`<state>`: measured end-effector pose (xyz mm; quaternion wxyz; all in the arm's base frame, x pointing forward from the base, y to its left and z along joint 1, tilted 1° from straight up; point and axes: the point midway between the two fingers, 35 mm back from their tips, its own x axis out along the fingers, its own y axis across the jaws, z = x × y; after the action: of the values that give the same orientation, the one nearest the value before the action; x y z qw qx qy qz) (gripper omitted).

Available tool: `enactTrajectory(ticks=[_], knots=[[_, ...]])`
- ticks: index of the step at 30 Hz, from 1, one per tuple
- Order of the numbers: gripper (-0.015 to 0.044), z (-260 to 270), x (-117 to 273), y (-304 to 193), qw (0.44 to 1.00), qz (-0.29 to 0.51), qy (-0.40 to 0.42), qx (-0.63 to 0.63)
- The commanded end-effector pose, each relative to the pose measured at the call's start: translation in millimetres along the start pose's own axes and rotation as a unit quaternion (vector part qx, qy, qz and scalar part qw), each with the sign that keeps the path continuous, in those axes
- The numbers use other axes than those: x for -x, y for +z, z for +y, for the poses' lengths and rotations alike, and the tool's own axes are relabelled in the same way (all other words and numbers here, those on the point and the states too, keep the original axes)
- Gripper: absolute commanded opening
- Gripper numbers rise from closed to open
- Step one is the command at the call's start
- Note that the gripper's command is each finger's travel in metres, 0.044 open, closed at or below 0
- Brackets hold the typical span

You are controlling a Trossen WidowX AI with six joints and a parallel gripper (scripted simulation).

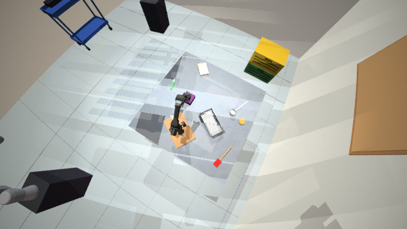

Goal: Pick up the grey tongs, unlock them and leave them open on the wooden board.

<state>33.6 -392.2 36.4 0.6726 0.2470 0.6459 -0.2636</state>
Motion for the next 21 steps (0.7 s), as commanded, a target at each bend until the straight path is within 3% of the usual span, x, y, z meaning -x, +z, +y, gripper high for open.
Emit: enactTrajectory(ticks=[1,11,16,21], knots=[[0.0165,0,0,0,1.000,0.000,0.000,0.000],[0.0427,0,0,0,1.000,0.000,0.000,0.000],[0.0440,7,6,2,1.000,0.000,0.000,0.000],[0.0440,59,47,13,1.000,0.000,0.002,0.000]])
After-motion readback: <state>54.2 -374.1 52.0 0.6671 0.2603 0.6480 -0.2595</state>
